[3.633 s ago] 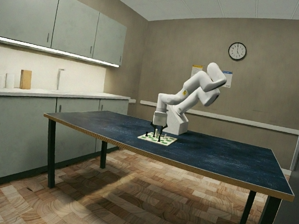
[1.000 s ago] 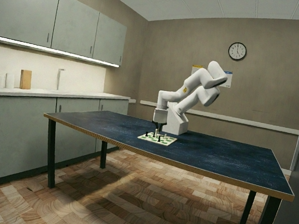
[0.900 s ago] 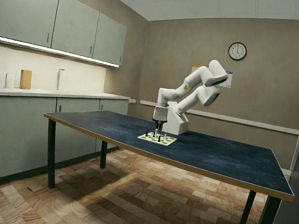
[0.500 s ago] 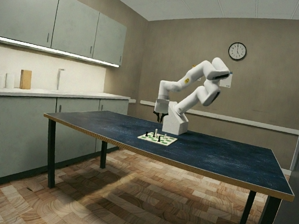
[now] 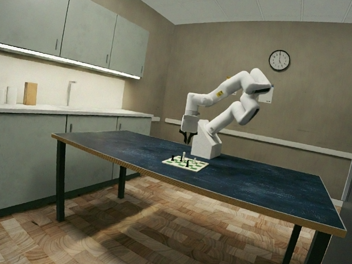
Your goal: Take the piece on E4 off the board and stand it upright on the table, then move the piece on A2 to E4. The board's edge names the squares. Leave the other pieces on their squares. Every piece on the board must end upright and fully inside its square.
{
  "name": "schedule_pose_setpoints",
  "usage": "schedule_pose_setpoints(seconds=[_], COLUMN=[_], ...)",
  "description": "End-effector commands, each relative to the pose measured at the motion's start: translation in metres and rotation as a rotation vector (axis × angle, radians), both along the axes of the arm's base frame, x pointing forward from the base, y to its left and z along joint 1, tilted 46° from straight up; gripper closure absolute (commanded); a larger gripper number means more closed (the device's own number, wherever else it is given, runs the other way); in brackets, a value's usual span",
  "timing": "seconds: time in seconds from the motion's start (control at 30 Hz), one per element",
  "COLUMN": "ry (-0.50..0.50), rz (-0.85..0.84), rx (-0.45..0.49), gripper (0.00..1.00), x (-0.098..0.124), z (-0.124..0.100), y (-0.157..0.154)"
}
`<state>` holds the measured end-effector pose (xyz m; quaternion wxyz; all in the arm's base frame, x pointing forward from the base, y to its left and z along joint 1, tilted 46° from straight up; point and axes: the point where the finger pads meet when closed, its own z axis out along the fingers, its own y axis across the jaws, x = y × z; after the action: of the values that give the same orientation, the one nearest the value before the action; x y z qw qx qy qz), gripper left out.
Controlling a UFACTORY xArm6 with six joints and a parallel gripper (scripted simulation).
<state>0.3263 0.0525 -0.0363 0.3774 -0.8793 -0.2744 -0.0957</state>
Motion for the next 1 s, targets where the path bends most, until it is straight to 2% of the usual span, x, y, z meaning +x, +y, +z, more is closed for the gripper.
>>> schedule_pose_setpoints(seconds=[0.0, 0.03, 0.07, 0.23, 0.3, 0.4, 0.43, 0.47, 0.53, 0.97], ry=[-0.056, -0.056, -0.086, -0.086, -0.139, -0.139, -0.157, -0.157, -0.174, -0.174], rz=[0.050, 0.050, 0.079, 0.079, 0.133, 0.133, 0.152, 0.152, 0.170, 0.171], rx=[-0.001, -0.001, 0.000, 0.000, 0.006, 0.006, 0.009, 0.009, 0.011, 0.012], gripper=[1.00, 1.00, 1.00, 1.00, 1.00, 1.00, 1.00, 1.00, 1.00, 1.00], x=[0.060, 0.060, 0.085, 0.089, 0.138, 0.138, 0.154, 0.154, 0.167, 0.168], z=[0.011, 0.011, 0.020, 0.020, 0.040, 0.040, 0.048, 0.048, 0.056, 0.056], y=[0.014, 0.014, 0.025, 0.027, 0.054, 0.054, 0.065, 0.065, 0.075, 0.076])
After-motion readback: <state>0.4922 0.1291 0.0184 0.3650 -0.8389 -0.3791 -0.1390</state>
